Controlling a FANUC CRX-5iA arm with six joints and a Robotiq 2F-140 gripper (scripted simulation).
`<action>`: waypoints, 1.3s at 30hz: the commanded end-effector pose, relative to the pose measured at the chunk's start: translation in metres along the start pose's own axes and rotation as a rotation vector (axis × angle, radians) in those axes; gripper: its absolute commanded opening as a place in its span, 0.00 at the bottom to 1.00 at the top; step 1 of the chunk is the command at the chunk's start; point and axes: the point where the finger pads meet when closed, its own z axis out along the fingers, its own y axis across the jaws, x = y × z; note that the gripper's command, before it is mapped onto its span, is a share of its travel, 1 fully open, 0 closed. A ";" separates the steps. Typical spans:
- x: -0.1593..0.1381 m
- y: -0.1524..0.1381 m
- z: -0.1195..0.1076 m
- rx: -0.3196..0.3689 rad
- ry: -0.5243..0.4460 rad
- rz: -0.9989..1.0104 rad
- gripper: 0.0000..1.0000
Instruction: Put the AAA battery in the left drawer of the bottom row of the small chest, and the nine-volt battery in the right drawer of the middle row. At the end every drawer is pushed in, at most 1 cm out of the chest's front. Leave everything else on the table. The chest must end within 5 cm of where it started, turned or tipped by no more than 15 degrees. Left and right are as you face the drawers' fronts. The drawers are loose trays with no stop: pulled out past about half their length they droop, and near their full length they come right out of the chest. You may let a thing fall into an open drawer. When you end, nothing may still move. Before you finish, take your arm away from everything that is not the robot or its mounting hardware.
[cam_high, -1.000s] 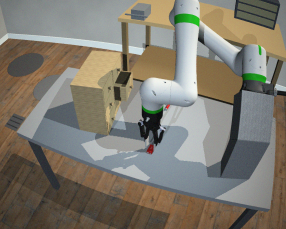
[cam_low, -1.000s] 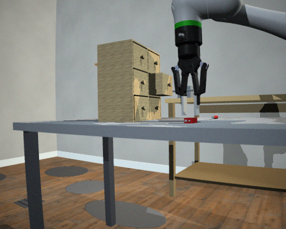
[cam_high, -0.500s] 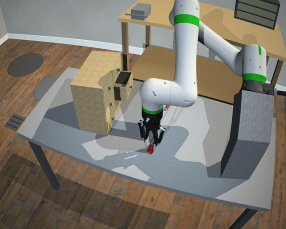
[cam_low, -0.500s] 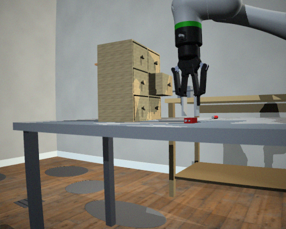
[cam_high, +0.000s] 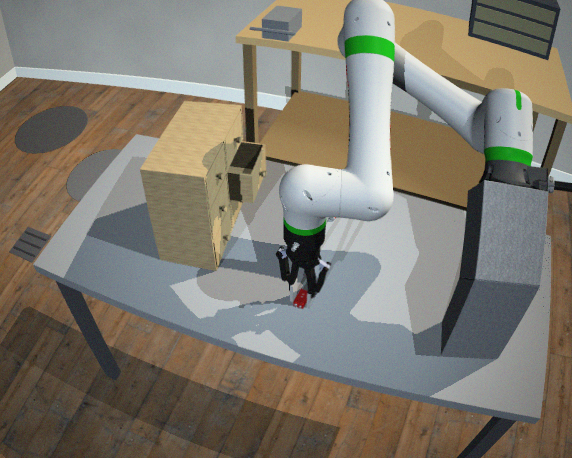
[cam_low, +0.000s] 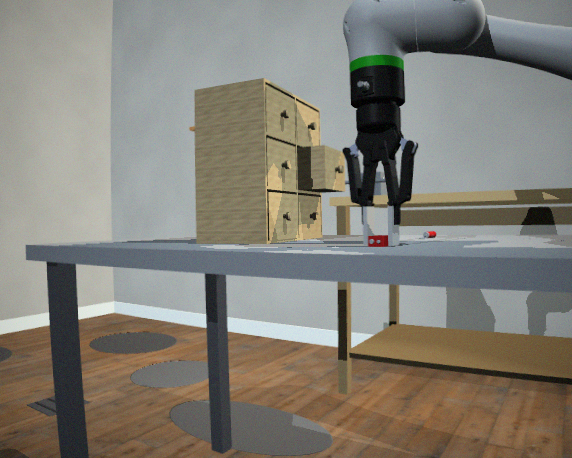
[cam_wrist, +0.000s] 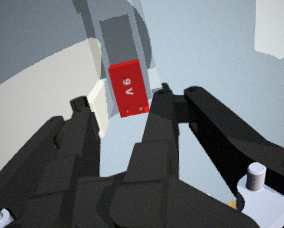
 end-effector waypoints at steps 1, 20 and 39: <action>0.000 0.000 0.000 0.000 0.000 0.000 0.26; 0.000 0.000 0.000 0.000 0.000 0.000 0.14; 0.000 0.000 0.000 0.000 0.000 0.000 0.14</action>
